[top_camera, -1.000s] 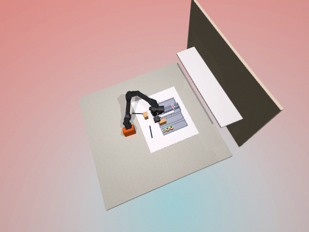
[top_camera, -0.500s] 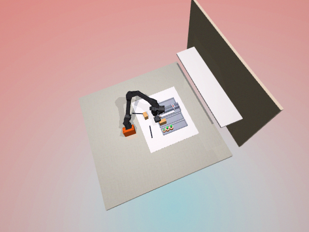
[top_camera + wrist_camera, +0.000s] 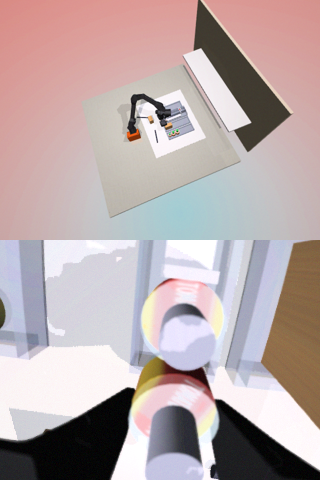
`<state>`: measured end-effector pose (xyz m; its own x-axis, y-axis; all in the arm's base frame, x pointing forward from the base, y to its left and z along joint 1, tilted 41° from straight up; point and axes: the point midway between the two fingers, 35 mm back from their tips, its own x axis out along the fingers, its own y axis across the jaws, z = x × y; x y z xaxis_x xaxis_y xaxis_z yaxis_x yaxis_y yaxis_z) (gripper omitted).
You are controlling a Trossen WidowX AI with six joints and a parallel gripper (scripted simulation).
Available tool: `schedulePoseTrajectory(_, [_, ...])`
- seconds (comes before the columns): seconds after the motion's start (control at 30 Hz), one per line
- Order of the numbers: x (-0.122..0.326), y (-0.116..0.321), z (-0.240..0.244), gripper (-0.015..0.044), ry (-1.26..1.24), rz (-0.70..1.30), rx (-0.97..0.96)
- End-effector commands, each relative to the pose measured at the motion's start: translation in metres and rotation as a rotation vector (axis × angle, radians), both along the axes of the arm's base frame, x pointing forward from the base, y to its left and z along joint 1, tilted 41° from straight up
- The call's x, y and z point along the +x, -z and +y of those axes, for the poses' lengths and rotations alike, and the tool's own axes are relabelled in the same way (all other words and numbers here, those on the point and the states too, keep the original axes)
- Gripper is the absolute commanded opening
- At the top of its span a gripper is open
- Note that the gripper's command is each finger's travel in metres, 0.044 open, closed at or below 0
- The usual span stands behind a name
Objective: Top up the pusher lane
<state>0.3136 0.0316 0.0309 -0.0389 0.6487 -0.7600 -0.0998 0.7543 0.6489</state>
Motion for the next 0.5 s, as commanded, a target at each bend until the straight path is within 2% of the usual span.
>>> schedulePoseTrajectory(0.0, [0.0091, -0.0032, -0.0005, 0.0, 0.007, -0.025, 0.002])
schedulePoseTrajectory(0.47, [0.0138, -0.0041, -0.0004, 0.0, 0.007, -0.026, 0.002])
